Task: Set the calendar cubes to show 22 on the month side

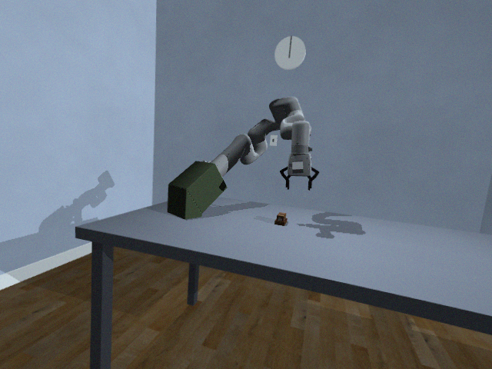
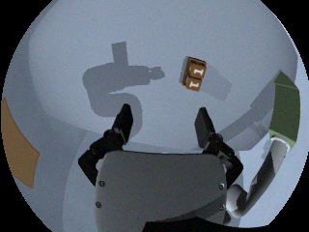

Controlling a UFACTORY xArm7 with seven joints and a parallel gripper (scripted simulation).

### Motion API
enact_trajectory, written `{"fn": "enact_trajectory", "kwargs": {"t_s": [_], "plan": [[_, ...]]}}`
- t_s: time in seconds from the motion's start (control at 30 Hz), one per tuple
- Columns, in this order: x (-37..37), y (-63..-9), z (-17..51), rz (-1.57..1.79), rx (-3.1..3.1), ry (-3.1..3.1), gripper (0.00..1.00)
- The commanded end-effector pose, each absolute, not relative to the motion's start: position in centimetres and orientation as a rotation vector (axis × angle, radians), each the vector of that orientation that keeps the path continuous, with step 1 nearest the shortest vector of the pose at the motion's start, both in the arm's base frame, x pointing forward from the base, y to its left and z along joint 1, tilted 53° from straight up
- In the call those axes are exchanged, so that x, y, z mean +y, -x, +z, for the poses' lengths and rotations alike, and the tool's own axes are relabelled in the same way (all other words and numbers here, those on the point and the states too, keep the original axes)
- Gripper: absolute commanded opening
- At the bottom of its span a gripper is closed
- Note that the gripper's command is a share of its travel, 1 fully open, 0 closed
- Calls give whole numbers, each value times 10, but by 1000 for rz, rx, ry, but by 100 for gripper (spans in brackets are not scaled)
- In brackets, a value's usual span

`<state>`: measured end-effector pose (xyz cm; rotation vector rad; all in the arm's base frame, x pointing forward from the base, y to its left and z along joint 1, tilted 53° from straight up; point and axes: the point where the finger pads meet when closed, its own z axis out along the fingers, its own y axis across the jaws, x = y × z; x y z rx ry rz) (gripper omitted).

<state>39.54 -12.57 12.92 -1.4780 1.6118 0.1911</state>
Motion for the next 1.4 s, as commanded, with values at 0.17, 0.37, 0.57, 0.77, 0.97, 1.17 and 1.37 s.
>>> {"fn": "enact_trajectory", "kwargs": {"t_s": [0.17, 0.37, 0.57, 0.77, 0.97, 1.17, 1.37], "plan": [[-98, -351, 88, 300, 1706, 1446, 100], [-98, -351, 88, 300, 1706, 1446, 100], [-98, -351, 88, 300, 1706, 1446, 100], [-98, -351, 88, 300, 1707, 1445, 100], [-98, -350, 87, 314, 1725, 1425, 100], [-98, -348, 83, 394, 1833, 1299, 100], [-99, -344, 75, 527, 1997, 1075, 100]]}}
